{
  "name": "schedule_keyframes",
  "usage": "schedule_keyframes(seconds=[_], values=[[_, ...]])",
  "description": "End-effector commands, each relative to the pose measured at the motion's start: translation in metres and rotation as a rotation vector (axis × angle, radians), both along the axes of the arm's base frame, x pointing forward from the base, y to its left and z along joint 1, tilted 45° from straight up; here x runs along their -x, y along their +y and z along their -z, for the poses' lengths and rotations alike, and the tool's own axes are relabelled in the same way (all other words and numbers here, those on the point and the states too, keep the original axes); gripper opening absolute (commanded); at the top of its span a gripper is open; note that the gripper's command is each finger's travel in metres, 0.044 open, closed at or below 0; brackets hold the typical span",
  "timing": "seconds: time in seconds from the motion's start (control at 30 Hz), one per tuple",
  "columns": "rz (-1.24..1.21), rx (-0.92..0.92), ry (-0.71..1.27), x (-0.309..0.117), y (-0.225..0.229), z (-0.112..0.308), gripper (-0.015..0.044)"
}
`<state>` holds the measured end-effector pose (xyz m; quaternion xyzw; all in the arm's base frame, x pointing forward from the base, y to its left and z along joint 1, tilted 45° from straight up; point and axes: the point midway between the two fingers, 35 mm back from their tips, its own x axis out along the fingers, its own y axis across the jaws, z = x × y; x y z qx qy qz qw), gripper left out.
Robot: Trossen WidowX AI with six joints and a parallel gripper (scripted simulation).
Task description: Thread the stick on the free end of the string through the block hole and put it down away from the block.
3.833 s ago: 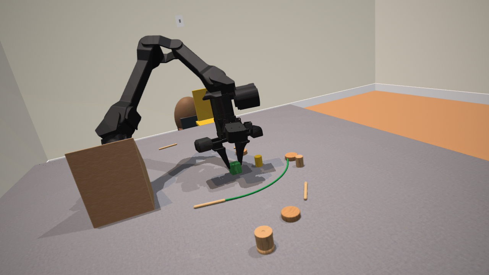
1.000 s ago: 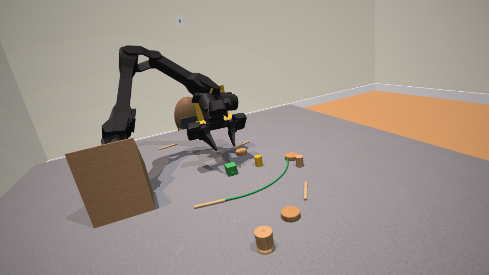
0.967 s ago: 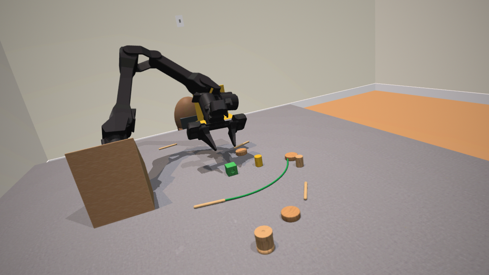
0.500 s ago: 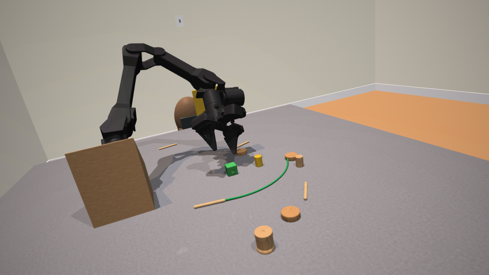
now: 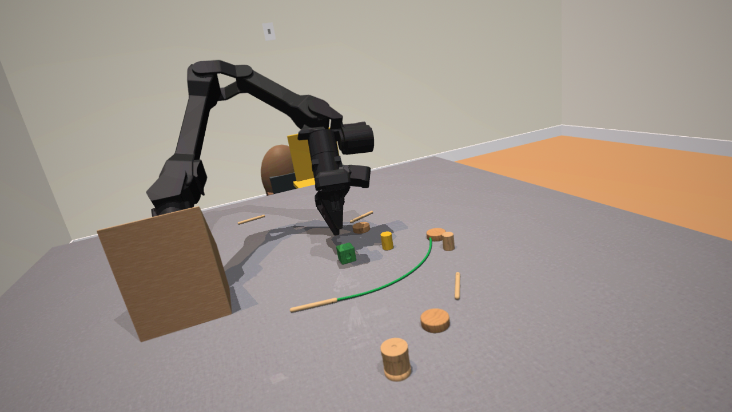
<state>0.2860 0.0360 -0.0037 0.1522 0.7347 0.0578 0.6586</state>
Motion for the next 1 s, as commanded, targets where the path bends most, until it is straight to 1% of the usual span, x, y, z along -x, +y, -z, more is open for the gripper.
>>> schedule_keyframes(seconds=[0.0,0.37,0.7,0.97], values=[[-0.617,-0.270,-0.289,0.003,-0.007,0.013,0.0440],[-1.047,-0.386,-0.625,0.001,-0.013,0.014,0.0440],[-1.421,-0.393,-0.967,-0.002,-0.020,0.014,0.0440],[-1.435,-0.392,-0.981,-0.002,-0.020,0.014,0.0440]])
